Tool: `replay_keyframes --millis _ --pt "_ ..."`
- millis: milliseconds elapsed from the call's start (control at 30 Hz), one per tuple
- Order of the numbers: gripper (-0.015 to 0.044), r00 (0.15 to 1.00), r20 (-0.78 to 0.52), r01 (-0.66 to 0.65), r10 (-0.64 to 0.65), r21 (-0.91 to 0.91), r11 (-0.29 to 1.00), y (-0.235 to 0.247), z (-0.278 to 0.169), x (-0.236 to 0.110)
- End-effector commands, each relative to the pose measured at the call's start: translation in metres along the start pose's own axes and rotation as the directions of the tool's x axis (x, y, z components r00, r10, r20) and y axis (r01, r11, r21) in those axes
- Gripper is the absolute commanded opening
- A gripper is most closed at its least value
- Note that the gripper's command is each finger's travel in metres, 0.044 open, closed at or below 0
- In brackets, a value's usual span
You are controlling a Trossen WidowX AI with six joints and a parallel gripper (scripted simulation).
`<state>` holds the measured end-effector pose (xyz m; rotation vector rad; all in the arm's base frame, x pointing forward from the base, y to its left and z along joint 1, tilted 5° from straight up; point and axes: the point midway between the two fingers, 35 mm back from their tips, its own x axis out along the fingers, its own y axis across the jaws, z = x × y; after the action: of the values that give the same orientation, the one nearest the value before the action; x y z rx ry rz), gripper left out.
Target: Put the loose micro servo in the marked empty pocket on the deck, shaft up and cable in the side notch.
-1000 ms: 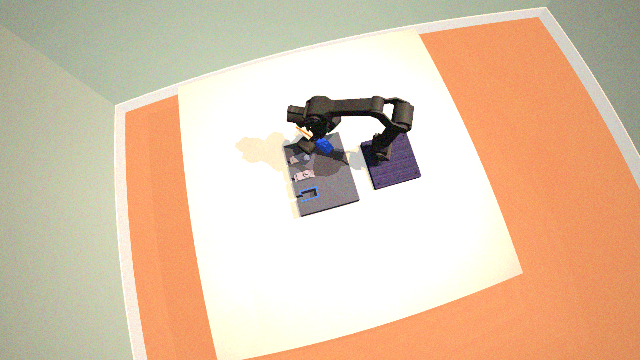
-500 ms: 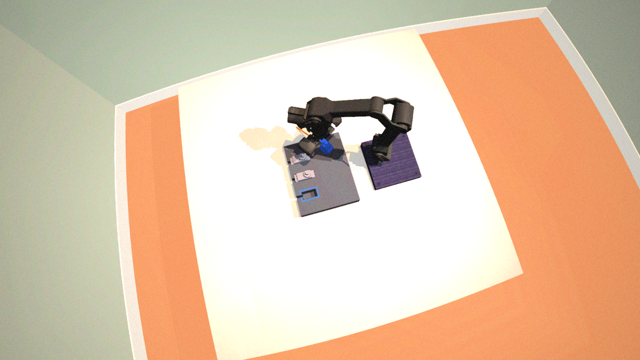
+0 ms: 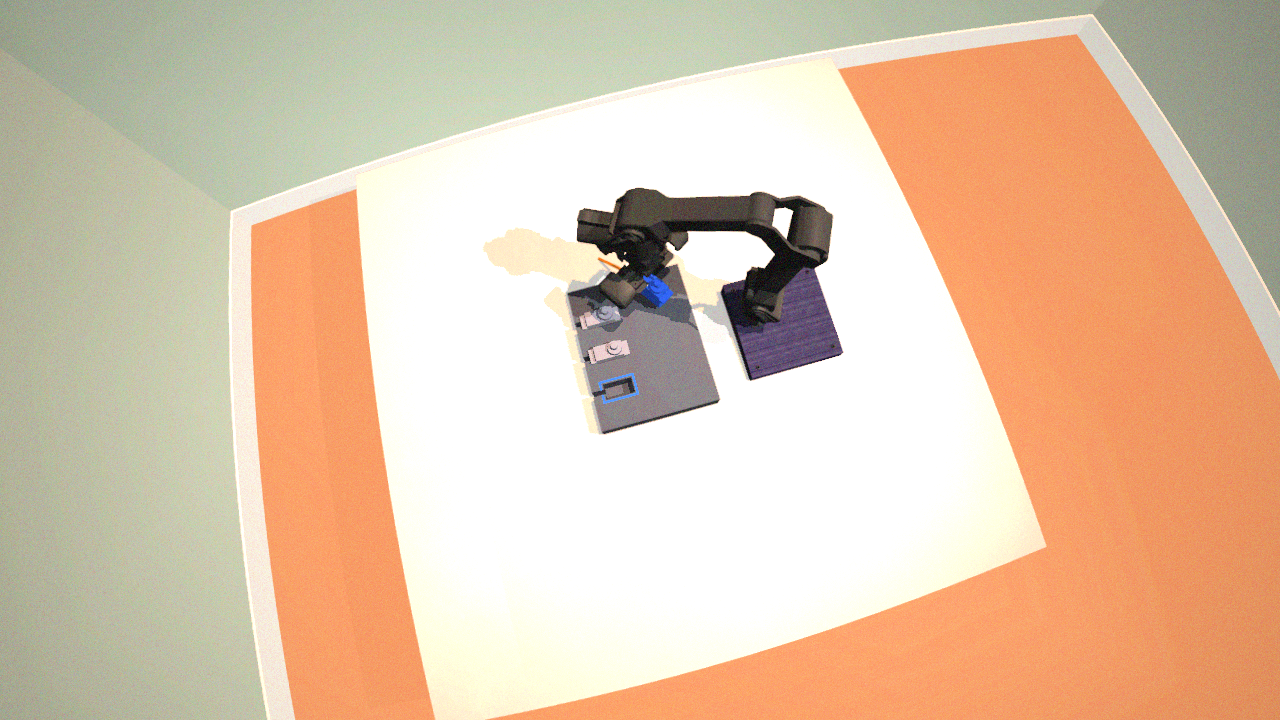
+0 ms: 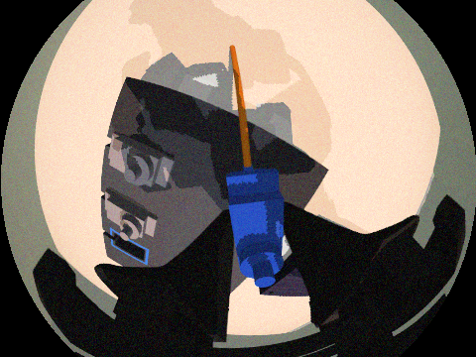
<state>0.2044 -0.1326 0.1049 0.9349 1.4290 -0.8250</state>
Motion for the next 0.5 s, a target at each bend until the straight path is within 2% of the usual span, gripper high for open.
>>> replay_keyframes --millis 0,467 --pt "0.0 1.0 0.016 -0.012 0.012 -0.003 1.0 -0.0011 -0.0024 -0.0123" --pt "0.0 1.0 0.017 -0.012 0.012 -0.003 1.0 0.0025 0.003 -0.0128"
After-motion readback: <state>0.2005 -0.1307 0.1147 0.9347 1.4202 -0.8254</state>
